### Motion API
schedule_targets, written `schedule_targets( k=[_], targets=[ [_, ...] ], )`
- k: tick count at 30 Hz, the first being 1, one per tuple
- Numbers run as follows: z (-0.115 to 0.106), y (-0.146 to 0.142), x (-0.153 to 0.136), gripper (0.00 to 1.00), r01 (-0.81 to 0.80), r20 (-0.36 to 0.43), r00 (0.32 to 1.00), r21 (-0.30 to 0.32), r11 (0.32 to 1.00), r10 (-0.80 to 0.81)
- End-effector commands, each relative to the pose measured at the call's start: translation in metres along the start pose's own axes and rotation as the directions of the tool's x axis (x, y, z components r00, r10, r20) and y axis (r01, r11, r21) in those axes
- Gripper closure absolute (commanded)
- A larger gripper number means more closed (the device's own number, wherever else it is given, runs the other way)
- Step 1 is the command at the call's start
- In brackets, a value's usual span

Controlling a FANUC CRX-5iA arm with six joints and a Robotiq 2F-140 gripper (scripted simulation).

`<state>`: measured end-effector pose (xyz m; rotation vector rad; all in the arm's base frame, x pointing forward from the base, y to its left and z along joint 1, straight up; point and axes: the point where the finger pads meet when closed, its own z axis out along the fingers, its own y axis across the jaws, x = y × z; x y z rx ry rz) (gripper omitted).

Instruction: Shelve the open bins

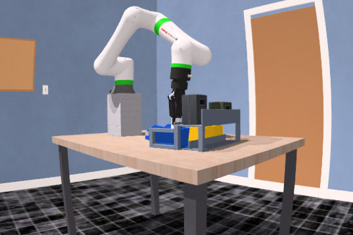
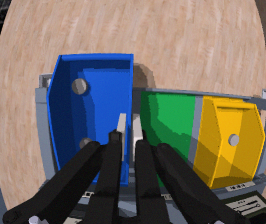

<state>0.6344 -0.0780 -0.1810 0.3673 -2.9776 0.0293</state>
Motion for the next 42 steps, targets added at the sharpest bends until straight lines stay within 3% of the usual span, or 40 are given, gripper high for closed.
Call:
schedule_targets(
  k=[1, 19, 42],
  targets=[
    [0.0, 0.0, 0.0, 0.94, 0.0, 0.0, 1.0, 0.0, 1.0, 0.0],
    [-0.008, 0.0, 0.001, 0.94, 0.0, 0.0, 1.0, 0.0, 1.0, 0.0],
    [-0.038, 0.0, 0.005, 0.94, 0.0, 0.0, 1.0, 0.0, 1.0, 0.0]
  ],
)
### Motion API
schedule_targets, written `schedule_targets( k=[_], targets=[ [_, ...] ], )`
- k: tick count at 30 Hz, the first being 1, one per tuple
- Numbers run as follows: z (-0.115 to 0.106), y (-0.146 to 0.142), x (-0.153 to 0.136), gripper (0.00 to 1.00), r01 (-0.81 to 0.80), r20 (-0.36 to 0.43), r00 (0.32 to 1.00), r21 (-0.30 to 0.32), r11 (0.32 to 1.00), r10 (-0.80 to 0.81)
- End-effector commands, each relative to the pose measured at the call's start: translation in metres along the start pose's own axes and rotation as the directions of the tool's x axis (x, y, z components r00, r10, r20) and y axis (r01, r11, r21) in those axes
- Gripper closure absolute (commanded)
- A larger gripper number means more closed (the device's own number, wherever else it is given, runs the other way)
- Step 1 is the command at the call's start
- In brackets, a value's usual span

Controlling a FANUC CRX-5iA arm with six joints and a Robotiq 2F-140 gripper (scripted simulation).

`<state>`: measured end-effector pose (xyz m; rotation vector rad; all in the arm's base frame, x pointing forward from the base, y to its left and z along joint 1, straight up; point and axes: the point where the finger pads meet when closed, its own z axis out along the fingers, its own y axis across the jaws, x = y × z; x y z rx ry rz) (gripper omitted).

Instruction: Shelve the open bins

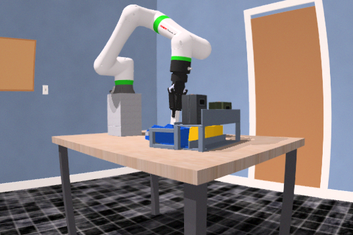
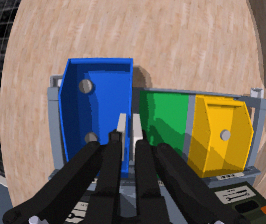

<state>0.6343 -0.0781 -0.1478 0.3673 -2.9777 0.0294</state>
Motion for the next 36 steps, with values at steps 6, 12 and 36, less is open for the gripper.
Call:
schedule_targets(
  k=[6, 12, 36],
  targets=[
    [-0.016, 0.0, 0.002, 0.94, 0.0, 0.0, 1.0, 0.0, 1.0, 0.0],
    [-0.023, 0.0, 0.003, 0.94, 0.0, 0.0, 1.0, 0.0, 1.0, 0.0],
    [-0.057, 0.0, 0.008, 0.94, 0.0, 0.0, 1.0, 0.0, 1.0, 0.0]
  ],
)
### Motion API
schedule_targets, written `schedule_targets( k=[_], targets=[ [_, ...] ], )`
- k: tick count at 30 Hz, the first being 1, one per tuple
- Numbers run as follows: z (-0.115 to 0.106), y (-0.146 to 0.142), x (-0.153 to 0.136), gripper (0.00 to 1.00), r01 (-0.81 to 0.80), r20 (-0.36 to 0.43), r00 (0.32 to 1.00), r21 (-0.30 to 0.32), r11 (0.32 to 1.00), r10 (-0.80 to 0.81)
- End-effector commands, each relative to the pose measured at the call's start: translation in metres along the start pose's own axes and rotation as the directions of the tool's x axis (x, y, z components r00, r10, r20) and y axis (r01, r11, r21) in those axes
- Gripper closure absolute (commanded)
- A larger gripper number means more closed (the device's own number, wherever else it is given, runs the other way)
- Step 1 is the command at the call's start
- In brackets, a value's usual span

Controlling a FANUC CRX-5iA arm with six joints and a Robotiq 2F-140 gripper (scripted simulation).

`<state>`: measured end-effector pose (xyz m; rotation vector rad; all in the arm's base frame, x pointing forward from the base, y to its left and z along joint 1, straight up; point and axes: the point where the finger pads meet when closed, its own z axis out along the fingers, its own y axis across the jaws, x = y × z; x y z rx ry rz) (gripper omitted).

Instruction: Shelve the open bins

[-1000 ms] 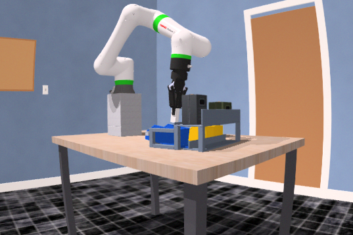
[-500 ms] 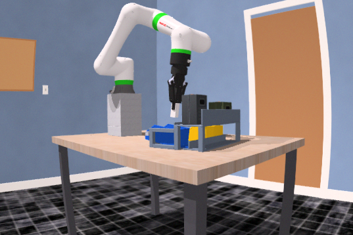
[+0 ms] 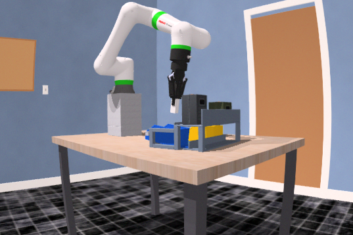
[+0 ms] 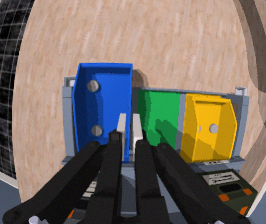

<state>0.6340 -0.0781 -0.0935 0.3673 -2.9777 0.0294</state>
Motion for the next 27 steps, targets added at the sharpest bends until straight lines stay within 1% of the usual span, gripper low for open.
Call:
schedule_targets(
  k=[1, 14, 27],
  targets=[
    [-0.0042, -0.0001, 0.0004, 0.94, 0.0, 0.0, 1.0, 0.0, 1.0, 0.0],
    [-0.0112, -0.0001, 0.0015, 0.94, 0.0, 0.0, 1.0, 0.0, 1.0, 0.0],
    [-0.0125, -0.0001, 0.0017, 0.94, 0.0, 0.0, 1.0, 0.0, 1.0, 0.0]
  ],
)
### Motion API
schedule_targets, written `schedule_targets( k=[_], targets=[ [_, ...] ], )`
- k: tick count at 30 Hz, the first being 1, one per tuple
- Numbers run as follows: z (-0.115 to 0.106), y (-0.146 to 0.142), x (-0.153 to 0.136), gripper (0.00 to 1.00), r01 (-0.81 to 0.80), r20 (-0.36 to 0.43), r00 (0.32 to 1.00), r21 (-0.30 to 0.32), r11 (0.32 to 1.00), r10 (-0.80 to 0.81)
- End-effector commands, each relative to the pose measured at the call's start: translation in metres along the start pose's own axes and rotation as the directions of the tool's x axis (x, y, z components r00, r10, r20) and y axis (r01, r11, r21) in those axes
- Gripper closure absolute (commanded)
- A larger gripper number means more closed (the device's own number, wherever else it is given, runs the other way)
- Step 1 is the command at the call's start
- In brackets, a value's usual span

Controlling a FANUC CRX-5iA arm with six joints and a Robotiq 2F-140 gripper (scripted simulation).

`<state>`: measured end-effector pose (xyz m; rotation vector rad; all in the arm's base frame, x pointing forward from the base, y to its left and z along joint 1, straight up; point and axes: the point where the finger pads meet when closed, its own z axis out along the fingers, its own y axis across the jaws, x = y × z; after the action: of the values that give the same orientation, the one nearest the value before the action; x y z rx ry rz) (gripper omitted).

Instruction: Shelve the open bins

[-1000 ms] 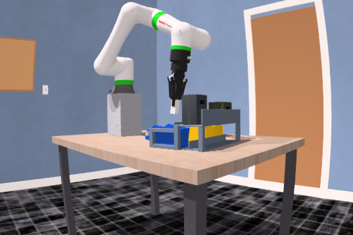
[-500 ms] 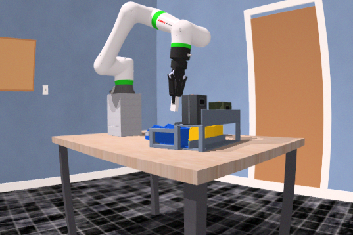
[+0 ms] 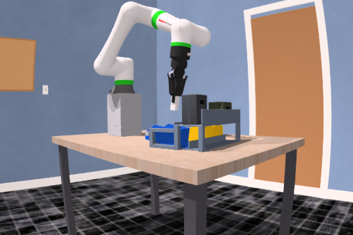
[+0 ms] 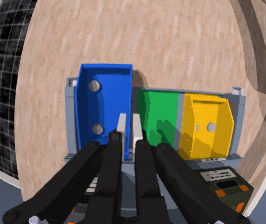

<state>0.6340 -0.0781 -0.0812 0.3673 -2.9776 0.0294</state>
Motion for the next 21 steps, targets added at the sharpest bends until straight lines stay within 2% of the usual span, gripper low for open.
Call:
schedule_targets(
  k=[1, 2, 21],
  targets=[
    [-0.0003, -0.0001, -0.0002, 0.94, 0.0, 0.0, 1.0, 0.0, 1.0, 0.0],
    [-0.0003, -0.0001, -0.0002, 1.0, 0.0, 0.0, 1.0, 0.0, 1.0, 0.0],
    [-0.0003, -0.0001, -0.0002, 1.0, 0.0, 0.0, 1.0, 0.0, 1.0, 0.0]
  ],
)
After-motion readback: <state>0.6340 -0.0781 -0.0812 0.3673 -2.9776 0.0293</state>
